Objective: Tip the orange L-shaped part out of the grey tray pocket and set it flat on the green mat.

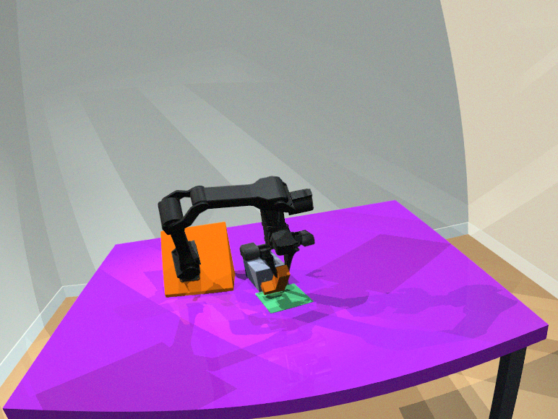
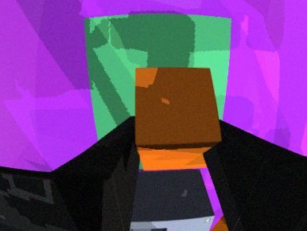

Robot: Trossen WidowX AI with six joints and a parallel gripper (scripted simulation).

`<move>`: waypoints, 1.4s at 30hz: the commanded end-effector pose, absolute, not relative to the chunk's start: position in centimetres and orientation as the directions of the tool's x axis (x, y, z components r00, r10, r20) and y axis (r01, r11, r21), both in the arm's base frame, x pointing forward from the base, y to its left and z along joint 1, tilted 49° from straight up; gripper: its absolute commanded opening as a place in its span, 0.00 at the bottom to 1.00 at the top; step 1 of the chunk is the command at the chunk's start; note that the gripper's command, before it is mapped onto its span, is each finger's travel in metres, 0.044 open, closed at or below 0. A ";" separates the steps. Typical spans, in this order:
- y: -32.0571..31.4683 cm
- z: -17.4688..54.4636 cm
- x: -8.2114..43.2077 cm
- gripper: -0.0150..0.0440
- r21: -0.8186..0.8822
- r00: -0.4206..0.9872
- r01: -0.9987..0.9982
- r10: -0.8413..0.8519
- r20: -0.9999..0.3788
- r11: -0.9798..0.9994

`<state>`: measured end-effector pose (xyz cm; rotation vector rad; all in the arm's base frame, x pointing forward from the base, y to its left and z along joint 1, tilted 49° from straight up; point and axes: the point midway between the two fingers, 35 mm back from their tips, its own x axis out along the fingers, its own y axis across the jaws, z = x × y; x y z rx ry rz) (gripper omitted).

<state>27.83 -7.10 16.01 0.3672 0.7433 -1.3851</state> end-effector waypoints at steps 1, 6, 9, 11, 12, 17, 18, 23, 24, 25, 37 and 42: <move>-7.6 15.7 27.8 0.25 -0.189 0.012 0.965 -0.752 -0.659 0.180; -7.6 15.7 27.8 0.25 -0.189 0.012 0.965 -0.752 -0.659 0.180; -7.5 15.7 27.8 0.25 -0.186 0.009 0.966 -0.749 -0.663 0.177; -7.5 15.7 27.8 0.34 -0.186 0.009 0.966 -0.749 -0.663 0.177; -7.5 15.7 27.8 0.39 -0.186 0.009 0.966 -0.749 -0.663 0.177; -7.5 15.7 27.8 0.61 -0.186 0.009 0.966 -0.749 -0.663 0.177; -7.5 15.7 27.8 0.65 -0.186 0.009 0.966 -0.749 -0.663 0.177; -7.5 15.7 27.8 0.88 -0.186 0.009 0.966 -0.749 -0.663 0.177; -7.5 15.7 27.8 0.92 -0.186 0.009 0.966 -0.749 -0.663 0.177; -7.5 15.7 27.8 0.93 -0.186 0.009 0.966 -0.749 -0.663 0.177; -7.5 15.7 27.8 0.93 -0.186 0.009 0.966 -0.749 -0.663 0.177; -7.5 15.7 27.8 0.93 -0.186 0.009 0.966 -0.749 -0.663 0.177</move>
